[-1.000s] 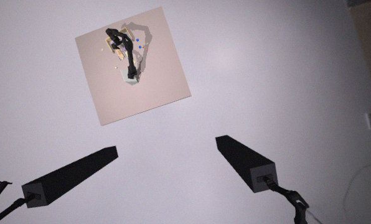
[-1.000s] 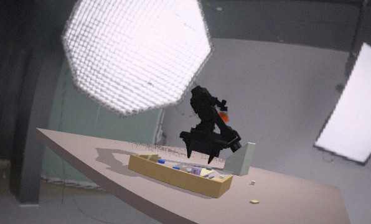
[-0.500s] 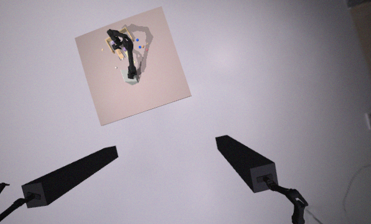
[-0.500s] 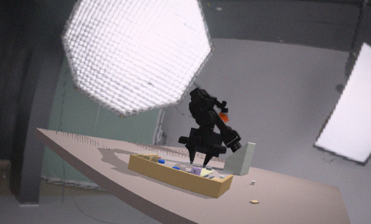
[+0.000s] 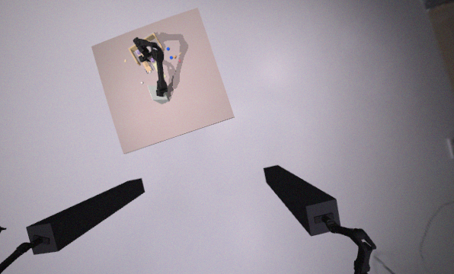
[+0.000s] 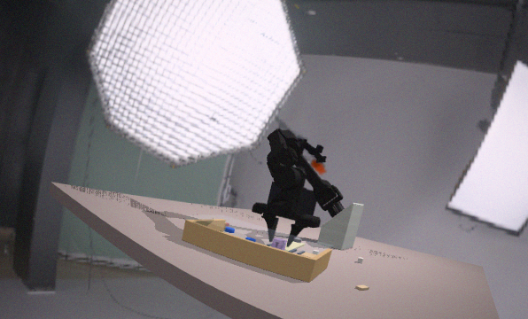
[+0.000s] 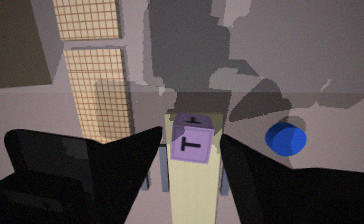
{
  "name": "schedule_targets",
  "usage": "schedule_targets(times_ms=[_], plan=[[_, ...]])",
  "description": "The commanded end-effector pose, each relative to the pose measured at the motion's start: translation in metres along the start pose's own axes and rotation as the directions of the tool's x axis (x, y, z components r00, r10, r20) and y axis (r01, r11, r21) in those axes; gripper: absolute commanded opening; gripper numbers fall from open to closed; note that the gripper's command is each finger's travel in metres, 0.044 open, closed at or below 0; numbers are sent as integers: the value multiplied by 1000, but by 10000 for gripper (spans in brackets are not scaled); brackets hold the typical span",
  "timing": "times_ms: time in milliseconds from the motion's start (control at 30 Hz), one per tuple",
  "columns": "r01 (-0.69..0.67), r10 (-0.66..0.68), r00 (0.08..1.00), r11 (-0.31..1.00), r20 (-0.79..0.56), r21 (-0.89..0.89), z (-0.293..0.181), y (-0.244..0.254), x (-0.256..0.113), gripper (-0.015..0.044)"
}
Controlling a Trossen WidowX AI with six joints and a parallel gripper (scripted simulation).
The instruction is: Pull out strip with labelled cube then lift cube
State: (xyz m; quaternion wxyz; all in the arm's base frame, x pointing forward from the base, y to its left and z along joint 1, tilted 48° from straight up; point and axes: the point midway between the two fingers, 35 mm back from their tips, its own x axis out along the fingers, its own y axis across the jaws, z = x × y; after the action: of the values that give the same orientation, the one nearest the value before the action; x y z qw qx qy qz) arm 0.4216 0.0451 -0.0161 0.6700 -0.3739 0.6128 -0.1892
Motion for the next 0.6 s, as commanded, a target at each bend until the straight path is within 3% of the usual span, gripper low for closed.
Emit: schedule_targets(times_ms=[0,133,267,467,567], plan=[[7,-7,1000,1000,1,-5,0,0,6,250],[7,-7,1000,1000,1,-5,-1,0,10,250],[1,-1,1000,1000,-1,0,-1,0,8,145],[1,-1,1000,1000,-1,0,-1,0,8,105],[1,-1,1000,1000,-1,0,-1,0,7,26]])
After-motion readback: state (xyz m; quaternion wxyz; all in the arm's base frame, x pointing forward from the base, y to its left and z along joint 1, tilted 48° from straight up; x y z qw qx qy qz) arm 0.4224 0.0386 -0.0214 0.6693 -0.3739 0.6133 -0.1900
